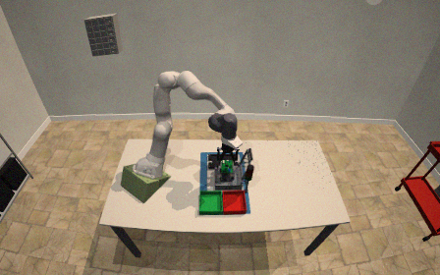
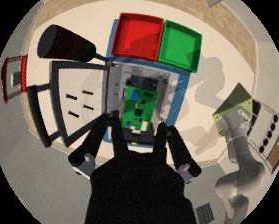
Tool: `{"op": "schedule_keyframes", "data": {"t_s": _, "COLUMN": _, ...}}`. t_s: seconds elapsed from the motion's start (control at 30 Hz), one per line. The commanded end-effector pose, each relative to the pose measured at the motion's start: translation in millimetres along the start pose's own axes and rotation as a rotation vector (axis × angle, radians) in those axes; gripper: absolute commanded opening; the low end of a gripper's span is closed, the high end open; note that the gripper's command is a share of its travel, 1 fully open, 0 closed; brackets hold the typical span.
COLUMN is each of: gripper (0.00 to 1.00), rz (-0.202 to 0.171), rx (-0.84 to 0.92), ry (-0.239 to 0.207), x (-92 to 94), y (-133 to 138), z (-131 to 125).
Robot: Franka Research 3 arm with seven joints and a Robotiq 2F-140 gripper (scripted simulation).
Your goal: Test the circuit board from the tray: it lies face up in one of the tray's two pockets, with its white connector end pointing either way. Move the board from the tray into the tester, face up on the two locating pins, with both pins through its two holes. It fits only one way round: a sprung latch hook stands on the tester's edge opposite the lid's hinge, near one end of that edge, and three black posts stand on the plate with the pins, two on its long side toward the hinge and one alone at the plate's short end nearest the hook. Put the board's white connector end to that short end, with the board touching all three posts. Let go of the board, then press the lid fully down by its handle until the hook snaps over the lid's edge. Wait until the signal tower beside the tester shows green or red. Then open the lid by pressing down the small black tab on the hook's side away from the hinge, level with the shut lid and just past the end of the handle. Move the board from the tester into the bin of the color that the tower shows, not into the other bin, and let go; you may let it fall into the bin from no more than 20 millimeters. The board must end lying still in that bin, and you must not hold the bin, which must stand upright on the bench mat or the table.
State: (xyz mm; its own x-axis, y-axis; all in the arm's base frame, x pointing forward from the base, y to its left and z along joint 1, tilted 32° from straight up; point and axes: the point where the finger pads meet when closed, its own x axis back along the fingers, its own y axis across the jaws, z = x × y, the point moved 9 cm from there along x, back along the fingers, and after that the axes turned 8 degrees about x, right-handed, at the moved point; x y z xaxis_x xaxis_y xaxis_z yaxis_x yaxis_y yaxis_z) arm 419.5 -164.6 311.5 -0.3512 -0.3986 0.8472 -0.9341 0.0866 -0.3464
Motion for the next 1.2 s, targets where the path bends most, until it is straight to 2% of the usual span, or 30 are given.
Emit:
{"op": "schedule_keyframes", "data": {"t_s": 0.0, "gripper": 0.46, "rz": -0.004, "rx": 0.044, "ry": -0.001, "x": 0.6, "y": 2, "z": 6}}
{"op": "schedule_keyframes", "data": {"t_s": 0.53, "gripper": 0.46, "rz": -0.004, "rx": 0.044, "ry": -0.001, "x": 1.7, "y": 7, "z": 21}}
{"op": "schedule_keyframes", "data": {"t_s": 1.17, "gripper": 0.46, "rz": -0.004, "rx": 0.044, "ry": -0.001, "x": 1.9, "y": 8, "z": 23}}
